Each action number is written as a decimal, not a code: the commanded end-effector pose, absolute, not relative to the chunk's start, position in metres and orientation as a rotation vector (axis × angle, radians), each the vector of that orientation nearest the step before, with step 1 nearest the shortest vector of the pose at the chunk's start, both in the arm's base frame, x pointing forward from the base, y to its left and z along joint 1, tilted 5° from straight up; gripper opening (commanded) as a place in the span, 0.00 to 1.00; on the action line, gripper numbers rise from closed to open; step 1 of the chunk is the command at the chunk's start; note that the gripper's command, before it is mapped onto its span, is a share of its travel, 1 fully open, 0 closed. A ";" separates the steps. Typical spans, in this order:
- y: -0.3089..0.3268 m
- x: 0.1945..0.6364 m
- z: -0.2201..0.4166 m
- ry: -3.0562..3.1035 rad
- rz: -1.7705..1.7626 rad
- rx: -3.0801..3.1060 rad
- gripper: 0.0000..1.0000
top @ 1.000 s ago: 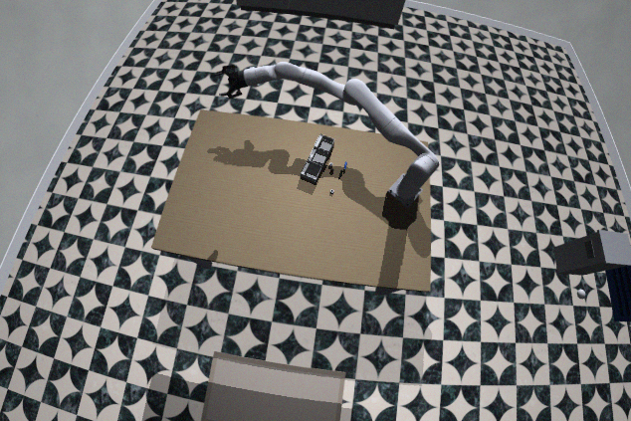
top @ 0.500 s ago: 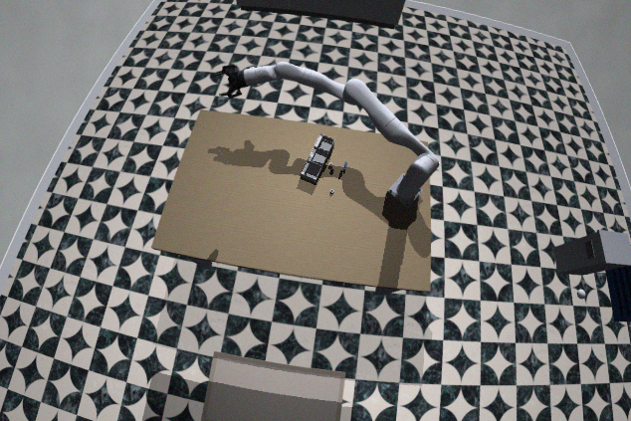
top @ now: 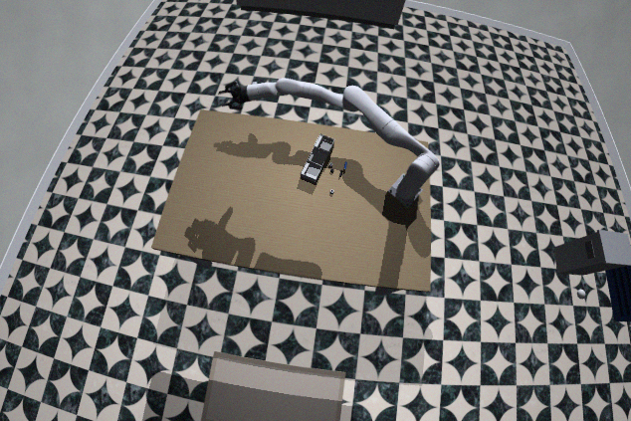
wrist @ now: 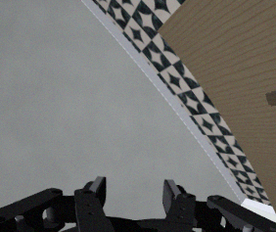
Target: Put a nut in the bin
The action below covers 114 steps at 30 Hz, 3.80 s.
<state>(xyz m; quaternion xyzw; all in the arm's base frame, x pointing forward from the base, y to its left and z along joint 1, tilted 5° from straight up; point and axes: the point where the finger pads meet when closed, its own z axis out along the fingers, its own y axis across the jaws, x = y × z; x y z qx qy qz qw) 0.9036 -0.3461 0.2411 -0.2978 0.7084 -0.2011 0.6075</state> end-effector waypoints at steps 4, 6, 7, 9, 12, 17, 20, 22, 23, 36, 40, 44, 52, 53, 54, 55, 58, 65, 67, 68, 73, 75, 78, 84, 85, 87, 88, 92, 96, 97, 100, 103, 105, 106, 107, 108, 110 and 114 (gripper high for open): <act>-0.345 0.905 0.196 1.653 -0.442 -0.678 0.09; -0.345 0.905 0.196 1.653 -0.442 -0.678 0.09; -0.345 0.905 0.196 1.653 -0.442 -0.678 0.09; -0.341 0.898 0.196 1.703 -0.430 -0.660 0.09; -0.318 0.903 0.205 1.645 -0.349 -0.756 0.09; -0.287 0.909 0.217 1.645 -0.349 -0.756 0.09; -0.274 0.912 0.222 1.645 -0.349 -0.756 0.09; -0.274 0.912 0.222 1.645 -0.349 -0.756 0.09; -0.265 0.911 0.223 1.647 -0.305 -0.793 0.09; -0.197 0.909 0.235 1.657 -0.212 -0.871 0.09; -0.164 0.904 0.238 1.666 -0.166 -0.910 0.09; -0.143 0.901 0.239 1.666 -0.166 -0.910 0.09; -0.103 0.889 0.238 1.700 -0.084 -0.979 0.09; -0.095 0.887 0.238 1.700 -0.084 -0.979 0.09; -0.088 0.885 0.238 1.700 -0.084 -0.979 0.09; -0.088 0.885 0.238 1.700 -0.084 -0.979 0.09; -0.066 0.875 0.235 1.749 -0.011 -1.040 0.09; -0.028 0.854 0.228 1.812 0.053 -1.092 0.09; -0.015 0.845 0.225 1.812 0.053 -1.092 0.09; -0.015 0.845 0.225 1.812 0.053 -1.092 0.09; 0.007 0.827 0.217 1.889 0.106 -1.132 0.09; 0.018 0.815 0.213 1.889 0.106 -1.132 0.09; 0.023 0.810 0.210 1.889 0.106 -1.132 0.09; 0.043 0.779 0.198 1.979 0.148 -1.158 0.09; 0.043 0.779 0.198 1.979 0.148 -1.158 0.09; 0.045 0.771 0.195 2.028 0.163 -1.163 0.09; 0.048 0.764 0.192 2.078 0.178 -1.167 0.09; 0.055 0.738 0.183 2.131 0.187 -1.163 0.09; 0.057 0.713 0.175 2.187 0.196 -1.158 0.09; 0.057 0.705 0.173 2.241 0.199 -1.144 0.09; 0.055 0.680 0.167 2.302 0.203 -1.128 0.09; 0.055 0.678 0.166 2.302 0.203 -1.128 0.09; 0.052 0.662 0.163 2.408 0.201 -1.080 0.09; 0.050 0.654 0.162 2.419 0.200 -1.074 0.09; 0.048 0.646 0.160 2.419 0.200 -1.074 0.09; 0.048 0.644 0.160 2.419 0.200 -1.074 0.09; 0.043 0.628 0.158 2.521 0.191 -1.008 0.09; 0.033 0.601 0.156 2.584 0.182 -0.956 0.09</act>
